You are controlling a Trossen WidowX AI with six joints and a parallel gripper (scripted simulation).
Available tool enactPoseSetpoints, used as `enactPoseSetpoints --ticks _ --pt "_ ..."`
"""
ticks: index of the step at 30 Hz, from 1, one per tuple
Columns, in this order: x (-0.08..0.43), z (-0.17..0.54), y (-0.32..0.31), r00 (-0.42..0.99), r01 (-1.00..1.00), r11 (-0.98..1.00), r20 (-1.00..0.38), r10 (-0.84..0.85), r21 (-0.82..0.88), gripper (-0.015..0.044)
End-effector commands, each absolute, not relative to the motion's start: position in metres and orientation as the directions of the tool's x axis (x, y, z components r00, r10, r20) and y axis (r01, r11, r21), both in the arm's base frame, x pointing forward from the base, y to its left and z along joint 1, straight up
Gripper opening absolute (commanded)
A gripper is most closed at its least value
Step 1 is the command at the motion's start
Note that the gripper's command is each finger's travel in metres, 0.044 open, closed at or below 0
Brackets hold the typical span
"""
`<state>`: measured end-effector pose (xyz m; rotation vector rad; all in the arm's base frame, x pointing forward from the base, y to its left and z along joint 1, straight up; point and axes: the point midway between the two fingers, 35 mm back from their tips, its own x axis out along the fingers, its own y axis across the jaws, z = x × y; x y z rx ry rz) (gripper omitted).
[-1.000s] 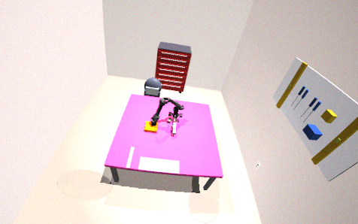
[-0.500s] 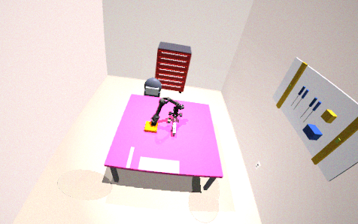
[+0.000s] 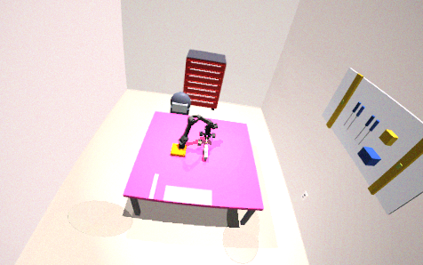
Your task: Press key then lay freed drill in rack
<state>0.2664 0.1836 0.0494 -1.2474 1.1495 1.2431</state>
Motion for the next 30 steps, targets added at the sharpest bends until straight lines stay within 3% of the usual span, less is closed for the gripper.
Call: enactPoseSetpoints --ticks 1,30 --pt "0.267 0.053 0.183 0.024 -0.998 -0.055 -0.999 0.021 -0.025 0.0" --pt "0.263 0.066 0.183 0.024 -0.998 -0.055 -0.999 0.021 -0.025 0.0"
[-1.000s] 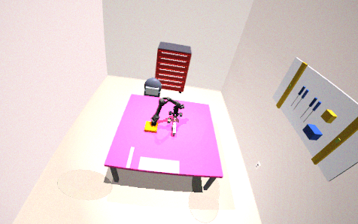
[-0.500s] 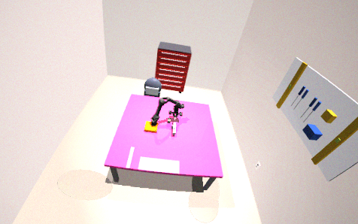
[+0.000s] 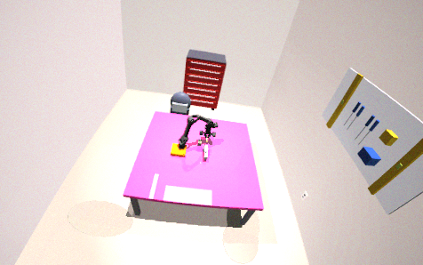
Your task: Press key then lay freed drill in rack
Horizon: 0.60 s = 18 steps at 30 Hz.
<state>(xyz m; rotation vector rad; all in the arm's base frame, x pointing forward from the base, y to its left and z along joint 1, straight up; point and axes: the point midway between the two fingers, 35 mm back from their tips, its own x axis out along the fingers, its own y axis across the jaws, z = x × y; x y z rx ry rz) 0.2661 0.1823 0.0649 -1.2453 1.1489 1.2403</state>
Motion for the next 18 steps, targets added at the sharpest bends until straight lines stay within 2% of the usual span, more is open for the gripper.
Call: enactPoseSetpoints --ticks 1,18 --pt "0.261 0.065 0.183 0.023 -0.998 -0.055 -1.0 0.021 -0.024 0.0" --pt "0.232 0.064 0.185 0.021 -0.998 -0.055 -1.0 0.022 -0.022 0.0"
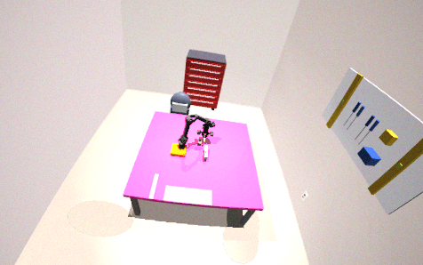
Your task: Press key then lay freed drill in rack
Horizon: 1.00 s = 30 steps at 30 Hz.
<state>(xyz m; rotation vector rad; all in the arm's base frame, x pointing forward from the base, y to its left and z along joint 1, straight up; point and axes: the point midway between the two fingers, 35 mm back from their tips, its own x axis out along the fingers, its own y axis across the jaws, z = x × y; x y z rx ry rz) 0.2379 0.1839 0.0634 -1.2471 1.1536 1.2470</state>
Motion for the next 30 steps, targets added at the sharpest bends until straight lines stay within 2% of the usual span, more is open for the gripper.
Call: enactPoseSetpoints --ticks 1,30 --pt "0.231 0.064 0.185 0.021 -0.998 -0.055 -1.0 0.022 -0.022 0.0" --pt "0.192 0.056 0.19 0.017 -0.998 -0.055 -1.0 0.022 -0.018 0.0"
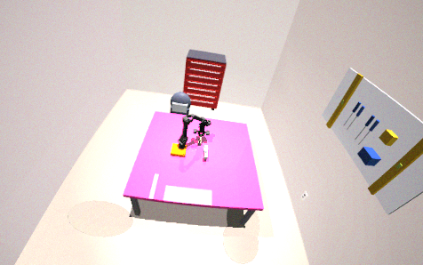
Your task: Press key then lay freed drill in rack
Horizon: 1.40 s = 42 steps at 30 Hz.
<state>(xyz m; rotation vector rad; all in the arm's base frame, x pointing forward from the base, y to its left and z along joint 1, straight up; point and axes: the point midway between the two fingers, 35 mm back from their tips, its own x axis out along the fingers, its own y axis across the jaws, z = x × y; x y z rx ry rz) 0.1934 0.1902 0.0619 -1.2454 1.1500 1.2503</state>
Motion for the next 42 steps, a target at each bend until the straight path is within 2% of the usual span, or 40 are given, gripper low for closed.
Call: enactPoseSetpoints --ticks 1,42 --pt "0.192 0.054 0.191 0.017 -0.998 -0.055 -1.0 0.022 -0.018 0.0" --pt "0.192 0.008 0.192 0.017 -0.998 -0.055 -1.0 0.022 -0.018 0.0"
